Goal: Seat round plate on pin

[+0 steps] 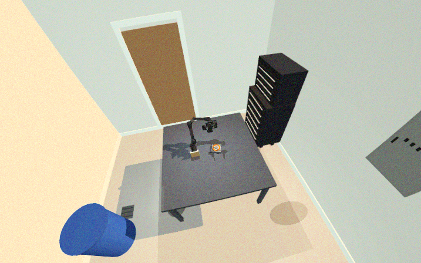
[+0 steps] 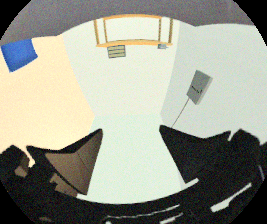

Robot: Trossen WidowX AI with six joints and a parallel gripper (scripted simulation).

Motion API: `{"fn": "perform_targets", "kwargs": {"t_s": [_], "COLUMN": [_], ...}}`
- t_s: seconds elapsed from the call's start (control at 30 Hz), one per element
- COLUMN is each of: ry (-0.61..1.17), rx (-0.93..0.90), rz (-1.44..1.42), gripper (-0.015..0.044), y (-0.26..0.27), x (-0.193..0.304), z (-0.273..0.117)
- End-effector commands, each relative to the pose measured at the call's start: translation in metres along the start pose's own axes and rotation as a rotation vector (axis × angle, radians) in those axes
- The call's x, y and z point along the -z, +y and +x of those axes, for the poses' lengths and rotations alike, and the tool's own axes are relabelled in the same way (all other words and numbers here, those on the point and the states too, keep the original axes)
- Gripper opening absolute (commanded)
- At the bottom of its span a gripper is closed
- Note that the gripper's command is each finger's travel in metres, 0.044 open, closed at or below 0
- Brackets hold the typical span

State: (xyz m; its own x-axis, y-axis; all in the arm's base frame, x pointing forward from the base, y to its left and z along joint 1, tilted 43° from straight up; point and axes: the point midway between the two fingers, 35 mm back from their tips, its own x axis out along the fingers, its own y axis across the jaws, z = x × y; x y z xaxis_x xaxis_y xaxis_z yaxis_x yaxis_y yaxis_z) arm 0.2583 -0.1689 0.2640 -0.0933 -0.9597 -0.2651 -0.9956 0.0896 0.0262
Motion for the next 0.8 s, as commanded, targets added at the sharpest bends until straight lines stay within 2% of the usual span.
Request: {"fn": "perform_targets", "kwargs": {"t_s": [0.0,0.07,0.23,0.3,0.47,0.6,0.77], "ry": [-0.016,-0.140,-0.598,-0.658,-1.051,-1.214,-1.513], "rx": [-0.004,-0.045,-0.288,-0.331,-0.706,-0.916,-1.427], "rz": [0.005,0.048,0.249,0.279,0.510,0.620,0.836], "gripper": [0.0374,0.0321,0.0190,0.0137,0.0006,0.0000,0.0000], "y": [0.000,-0.004,-0.009,-0.009,-0.012,-0.017,-0.038], "x": [-0.003,-0.030,-0.129,-0.141,-0.218,-0.244,-0.275], "z": [0.001,0.010,0.025,0.025,0.011,0.000,-0.022]}}
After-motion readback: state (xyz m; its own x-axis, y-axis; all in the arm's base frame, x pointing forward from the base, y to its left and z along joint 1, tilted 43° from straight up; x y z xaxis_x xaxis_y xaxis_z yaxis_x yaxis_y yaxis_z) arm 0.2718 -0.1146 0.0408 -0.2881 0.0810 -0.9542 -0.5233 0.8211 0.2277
